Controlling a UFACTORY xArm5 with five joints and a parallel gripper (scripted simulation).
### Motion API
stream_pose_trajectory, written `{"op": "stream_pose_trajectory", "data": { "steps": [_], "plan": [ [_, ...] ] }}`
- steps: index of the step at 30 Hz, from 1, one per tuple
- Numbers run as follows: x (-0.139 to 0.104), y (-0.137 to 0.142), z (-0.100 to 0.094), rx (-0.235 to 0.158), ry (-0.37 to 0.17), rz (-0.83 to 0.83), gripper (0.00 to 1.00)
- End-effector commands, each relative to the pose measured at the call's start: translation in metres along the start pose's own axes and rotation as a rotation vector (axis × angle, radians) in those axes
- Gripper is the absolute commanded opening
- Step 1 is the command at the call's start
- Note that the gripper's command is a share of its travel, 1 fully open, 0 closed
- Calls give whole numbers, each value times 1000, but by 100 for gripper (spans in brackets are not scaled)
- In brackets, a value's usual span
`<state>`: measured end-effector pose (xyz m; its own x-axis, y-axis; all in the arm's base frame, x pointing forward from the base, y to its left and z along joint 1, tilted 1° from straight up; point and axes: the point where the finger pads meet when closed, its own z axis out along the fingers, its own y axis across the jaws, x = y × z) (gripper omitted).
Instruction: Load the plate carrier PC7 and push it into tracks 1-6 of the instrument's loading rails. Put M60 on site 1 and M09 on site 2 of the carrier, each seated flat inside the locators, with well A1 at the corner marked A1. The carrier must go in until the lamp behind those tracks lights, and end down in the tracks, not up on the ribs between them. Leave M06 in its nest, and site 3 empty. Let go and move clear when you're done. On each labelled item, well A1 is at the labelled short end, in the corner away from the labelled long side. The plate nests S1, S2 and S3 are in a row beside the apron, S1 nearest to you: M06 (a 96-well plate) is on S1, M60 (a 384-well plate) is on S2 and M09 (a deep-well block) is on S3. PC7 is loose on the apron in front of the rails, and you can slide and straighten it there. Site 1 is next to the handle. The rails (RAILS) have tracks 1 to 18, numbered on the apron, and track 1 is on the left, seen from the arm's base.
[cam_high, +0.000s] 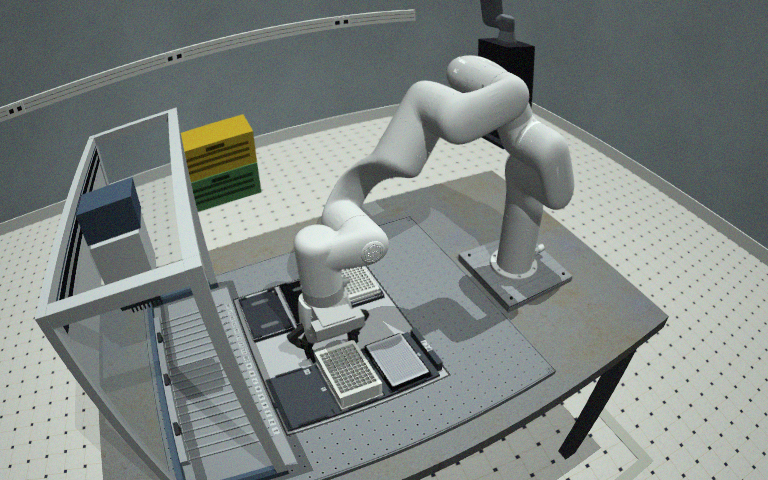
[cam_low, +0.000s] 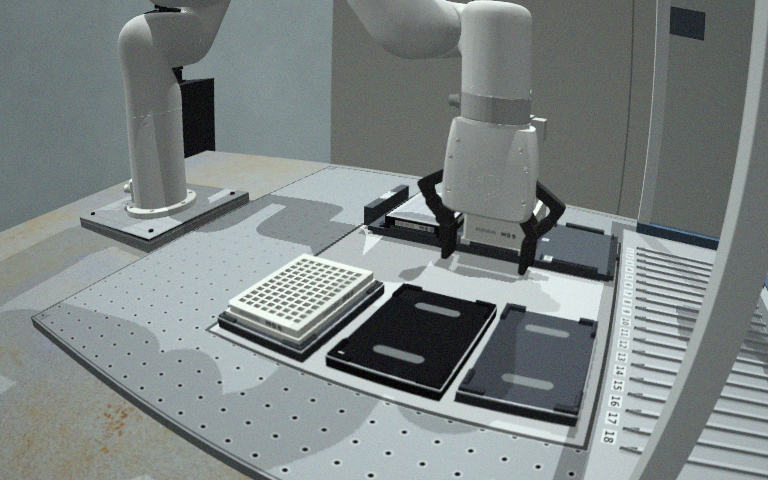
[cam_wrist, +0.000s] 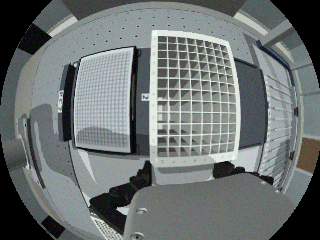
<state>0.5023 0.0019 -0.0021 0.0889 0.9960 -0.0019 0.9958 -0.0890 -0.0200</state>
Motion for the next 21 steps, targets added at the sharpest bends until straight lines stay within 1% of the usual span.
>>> {"op": "stream_pose_trajectory", "data": {
  "steps": [1, 11, 21],
  "plan": [
    [-3, 1, -2, -3, 11, 0, 100],
    [-3, 1, -3, -3, 11, 0, 100],
    [-3, 1, -20, -3, 11, 0, 100]
  ]
}}
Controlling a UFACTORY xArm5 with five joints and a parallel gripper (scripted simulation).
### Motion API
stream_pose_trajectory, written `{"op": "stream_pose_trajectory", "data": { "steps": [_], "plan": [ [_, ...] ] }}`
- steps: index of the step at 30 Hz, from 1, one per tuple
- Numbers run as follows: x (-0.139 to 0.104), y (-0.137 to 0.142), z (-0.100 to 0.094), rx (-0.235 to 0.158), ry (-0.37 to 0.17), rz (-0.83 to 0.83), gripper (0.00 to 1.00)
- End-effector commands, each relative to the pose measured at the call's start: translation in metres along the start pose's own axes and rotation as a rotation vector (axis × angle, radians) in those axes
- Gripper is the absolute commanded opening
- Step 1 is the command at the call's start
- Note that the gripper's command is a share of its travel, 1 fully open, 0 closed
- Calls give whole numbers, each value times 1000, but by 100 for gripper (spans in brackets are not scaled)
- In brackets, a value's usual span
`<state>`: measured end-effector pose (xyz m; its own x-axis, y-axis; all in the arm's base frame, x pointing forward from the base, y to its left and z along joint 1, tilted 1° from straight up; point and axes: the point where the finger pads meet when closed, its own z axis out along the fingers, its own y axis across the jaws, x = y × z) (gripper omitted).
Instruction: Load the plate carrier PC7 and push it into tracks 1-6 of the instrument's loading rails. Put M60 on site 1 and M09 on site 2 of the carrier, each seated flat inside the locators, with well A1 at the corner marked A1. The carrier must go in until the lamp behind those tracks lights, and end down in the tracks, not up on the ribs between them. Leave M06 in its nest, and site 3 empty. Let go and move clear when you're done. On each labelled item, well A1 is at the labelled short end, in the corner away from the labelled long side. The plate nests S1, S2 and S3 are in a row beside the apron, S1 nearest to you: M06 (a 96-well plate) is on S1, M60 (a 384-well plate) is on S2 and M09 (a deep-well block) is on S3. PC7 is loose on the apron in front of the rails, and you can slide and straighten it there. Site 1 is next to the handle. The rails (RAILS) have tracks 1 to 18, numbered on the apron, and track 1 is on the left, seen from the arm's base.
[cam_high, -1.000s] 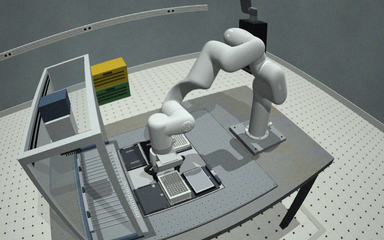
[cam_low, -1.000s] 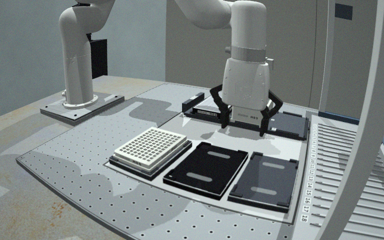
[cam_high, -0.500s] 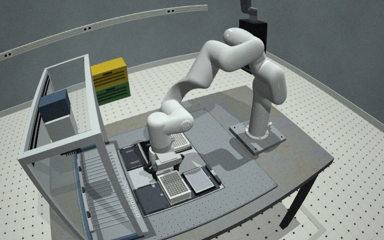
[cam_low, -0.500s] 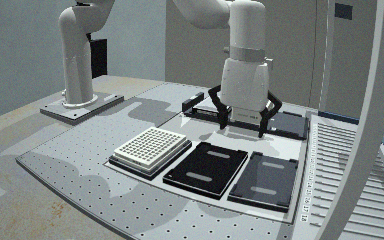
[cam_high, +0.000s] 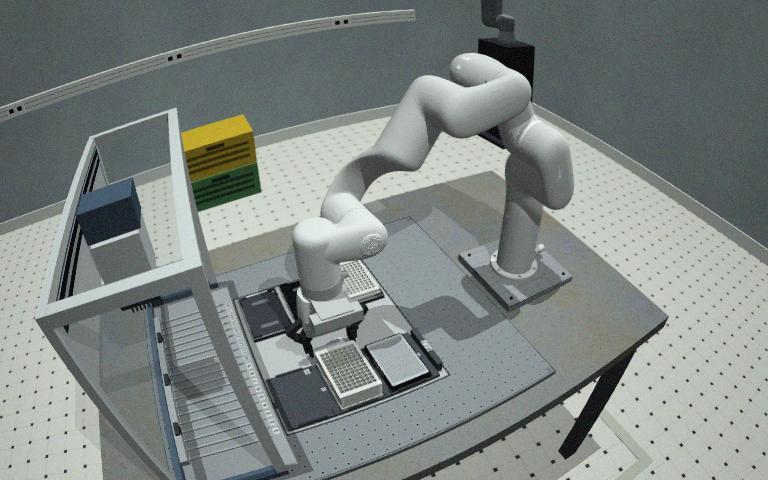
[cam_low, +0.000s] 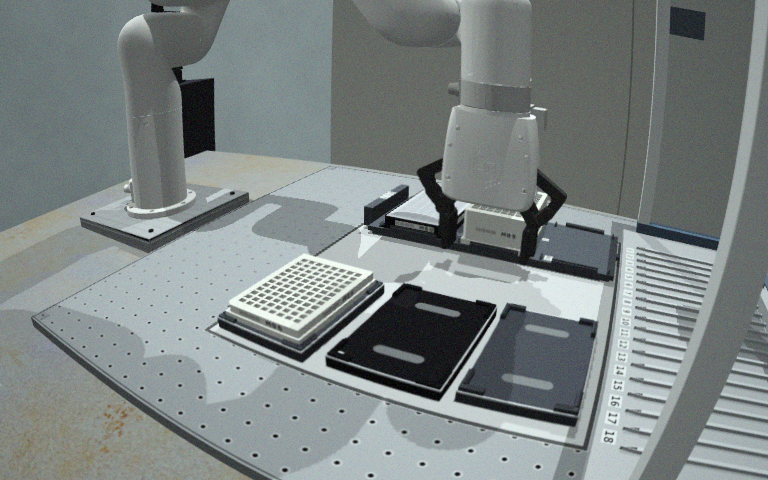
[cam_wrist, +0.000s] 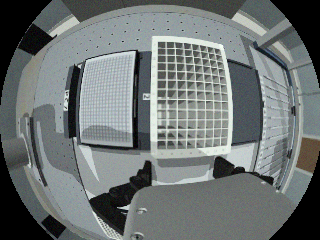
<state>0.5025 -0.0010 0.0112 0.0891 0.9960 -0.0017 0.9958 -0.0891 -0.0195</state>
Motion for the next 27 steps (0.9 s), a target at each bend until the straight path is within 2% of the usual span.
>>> {"op": "stream_pose_trajectory", "data": {
  "steps": [1, 27],
  "plan": [
    [0, 1, -8, -2, 11, 0, 100],
    [0, 1, -45, -3, 11, 0, 100]
  ]
}}
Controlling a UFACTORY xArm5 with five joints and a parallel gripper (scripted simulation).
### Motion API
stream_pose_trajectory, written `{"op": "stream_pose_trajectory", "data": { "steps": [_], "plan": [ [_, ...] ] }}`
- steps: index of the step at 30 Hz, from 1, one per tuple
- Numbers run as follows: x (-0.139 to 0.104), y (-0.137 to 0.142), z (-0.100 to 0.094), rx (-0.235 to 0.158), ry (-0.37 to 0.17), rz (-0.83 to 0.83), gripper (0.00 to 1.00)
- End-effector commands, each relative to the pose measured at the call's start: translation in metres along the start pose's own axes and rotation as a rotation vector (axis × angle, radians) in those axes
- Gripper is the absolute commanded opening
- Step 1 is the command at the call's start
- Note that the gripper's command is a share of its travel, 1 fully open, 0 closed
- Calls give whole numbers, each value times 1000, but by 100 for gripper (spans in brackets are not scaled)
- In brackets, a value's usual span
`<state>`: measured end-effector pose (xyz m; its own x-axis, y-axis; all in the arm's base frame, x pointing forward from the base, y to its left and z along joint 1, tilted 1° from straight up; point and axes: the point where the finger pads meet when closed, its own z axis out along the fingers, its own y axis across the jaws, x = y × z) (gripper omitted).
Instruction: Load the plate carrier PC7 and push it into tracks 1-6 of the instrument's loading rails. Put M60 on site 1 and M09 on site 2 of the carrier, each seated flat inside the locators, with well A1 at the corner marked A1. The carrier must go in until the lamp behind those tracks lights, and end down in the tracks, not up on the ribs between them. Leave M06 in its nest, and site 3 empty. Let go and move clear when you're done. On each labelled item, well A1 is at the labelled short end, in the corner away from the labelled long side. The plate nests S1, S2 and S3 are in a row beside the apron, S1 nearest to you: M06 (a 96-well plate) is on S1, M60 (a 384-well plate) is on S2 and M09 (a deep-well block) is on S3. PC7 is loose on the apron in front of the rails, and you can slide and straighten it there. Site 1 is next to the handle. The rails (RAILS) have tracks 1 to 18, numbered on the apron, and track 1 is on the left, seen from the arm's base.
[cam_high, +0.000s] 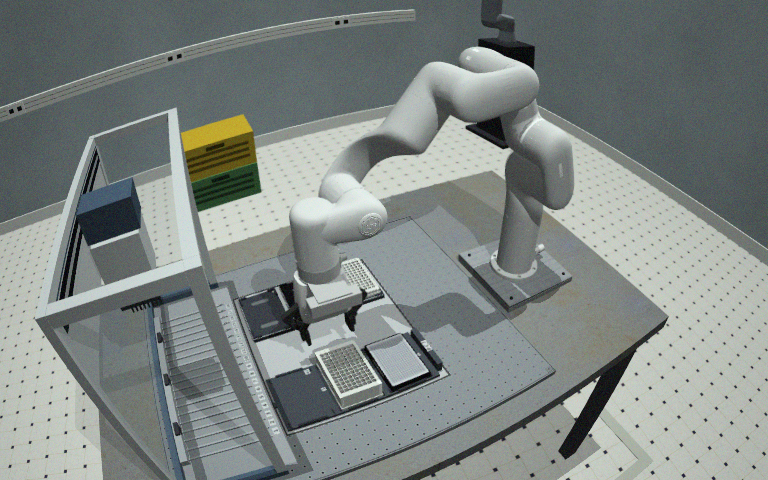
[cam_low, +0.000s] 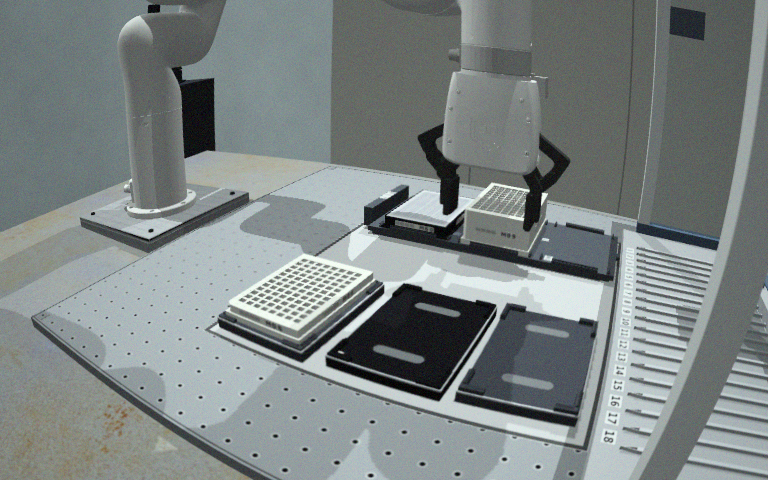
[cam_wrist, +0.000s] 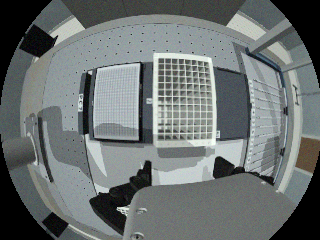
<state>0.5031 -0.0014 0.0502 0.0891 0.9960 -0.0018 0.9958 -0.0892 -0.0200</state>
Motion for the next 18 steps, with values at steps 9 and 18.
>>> {"op": "stream_pose_trajectory", "data": {
  "steps": [9, 18],
  "plan": [
    [0, 1, -21, -3, 11, 0, 100],
    [0, 1, -33, -3, 11, 0, 100]
  ]
}}
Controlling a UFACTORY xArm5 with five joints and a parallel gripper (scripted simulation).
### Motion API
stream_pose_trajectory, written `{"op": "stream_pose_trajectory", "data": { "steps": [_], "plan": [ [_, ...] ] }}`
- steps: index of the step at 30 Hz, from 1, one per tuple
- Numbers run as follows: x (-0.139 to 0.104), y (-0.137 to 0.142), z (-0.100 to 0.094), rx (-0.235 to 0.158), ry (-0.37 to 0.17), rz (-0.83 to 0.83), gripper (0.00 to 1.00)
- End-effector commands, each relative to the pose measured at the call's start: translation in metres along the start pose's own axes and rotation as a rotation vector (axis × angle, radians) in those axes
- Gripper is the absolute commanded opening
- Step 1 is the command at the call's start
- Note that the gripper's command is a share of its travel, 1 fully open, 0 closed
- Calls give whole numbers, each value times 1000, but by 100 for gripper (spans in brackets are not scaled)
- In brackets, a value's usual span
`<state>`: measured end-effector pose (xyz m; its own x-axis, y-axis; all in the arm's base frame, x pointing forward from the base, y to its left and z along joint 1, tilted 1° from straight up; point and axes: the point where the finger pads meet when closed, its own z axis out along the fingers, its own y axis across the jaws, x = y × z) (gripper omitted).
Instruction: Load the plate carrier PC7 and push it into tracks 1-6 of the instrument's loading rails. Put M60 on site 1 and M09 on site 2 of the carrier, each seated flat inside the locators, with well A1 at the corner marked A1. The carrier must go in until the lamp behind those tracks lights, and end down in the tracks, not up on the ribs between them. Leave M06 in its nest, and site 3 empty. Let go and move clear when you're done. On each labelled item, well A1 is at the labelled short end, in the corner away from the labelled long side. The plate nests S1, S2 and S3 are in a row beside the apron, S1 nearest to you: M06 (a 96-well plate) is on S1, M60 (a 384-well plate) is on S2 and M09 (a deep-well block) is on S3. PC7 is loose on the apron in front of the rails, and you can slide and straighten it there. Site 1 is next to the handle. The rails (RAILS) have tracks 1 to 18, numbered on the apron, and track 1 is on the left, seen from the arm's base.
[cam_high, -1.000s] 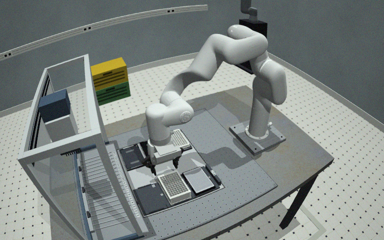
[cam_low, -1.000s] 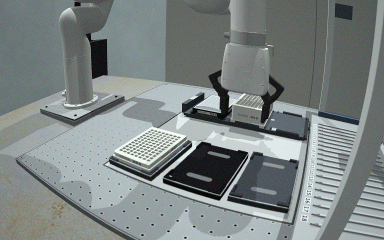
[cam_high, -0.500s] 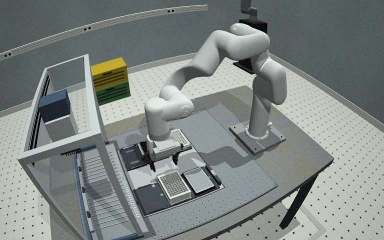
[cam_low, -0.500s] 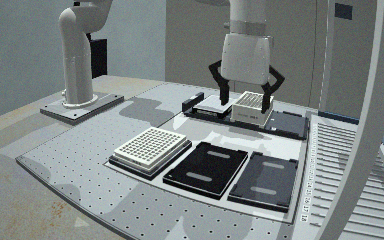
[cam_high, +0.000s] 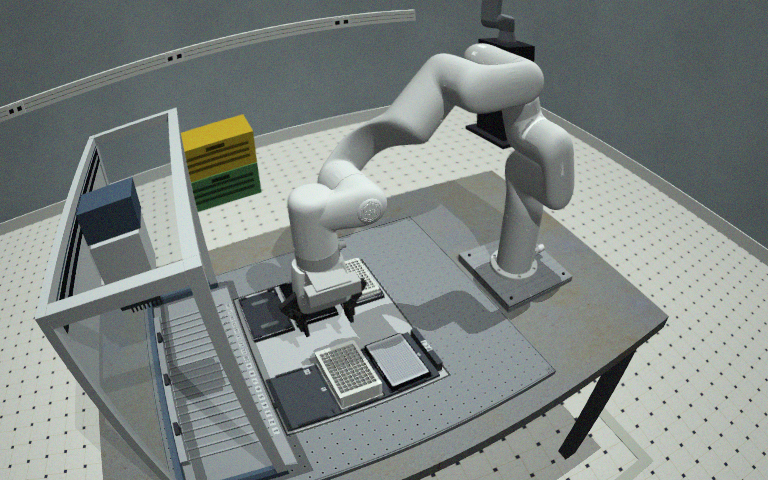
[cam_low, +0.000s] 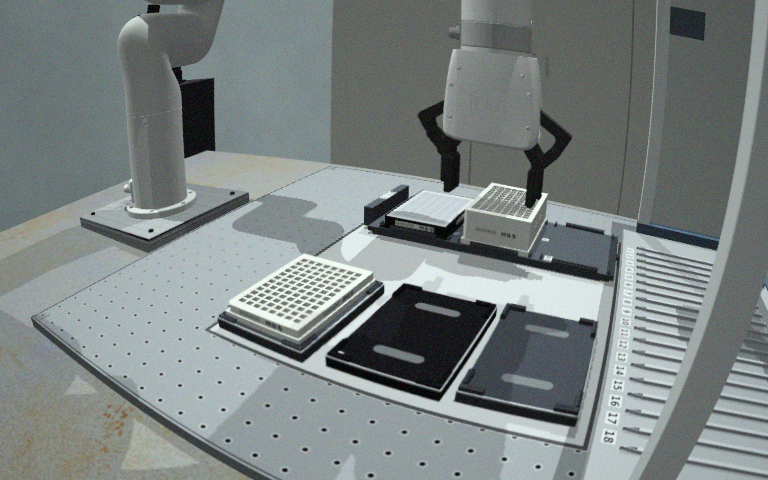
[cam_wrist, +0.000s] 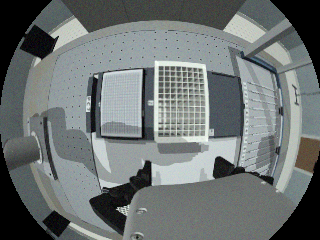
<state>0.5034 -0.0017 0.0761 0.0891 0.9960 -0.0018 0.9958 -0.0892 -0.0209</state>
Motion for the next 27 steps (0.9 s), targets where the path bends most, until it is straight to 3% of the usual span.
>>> {"op": "stream_pose_trajectory", "data": {
  "steps": [1, 21, 27],
  "plan": [
    [0, 2, -8, -4, 11, 0, 100],
    [0, 1, -38, -4, 11, 0, 100],
    [0, 1, -38, -4, 11, 0, 100]
  ]
}}
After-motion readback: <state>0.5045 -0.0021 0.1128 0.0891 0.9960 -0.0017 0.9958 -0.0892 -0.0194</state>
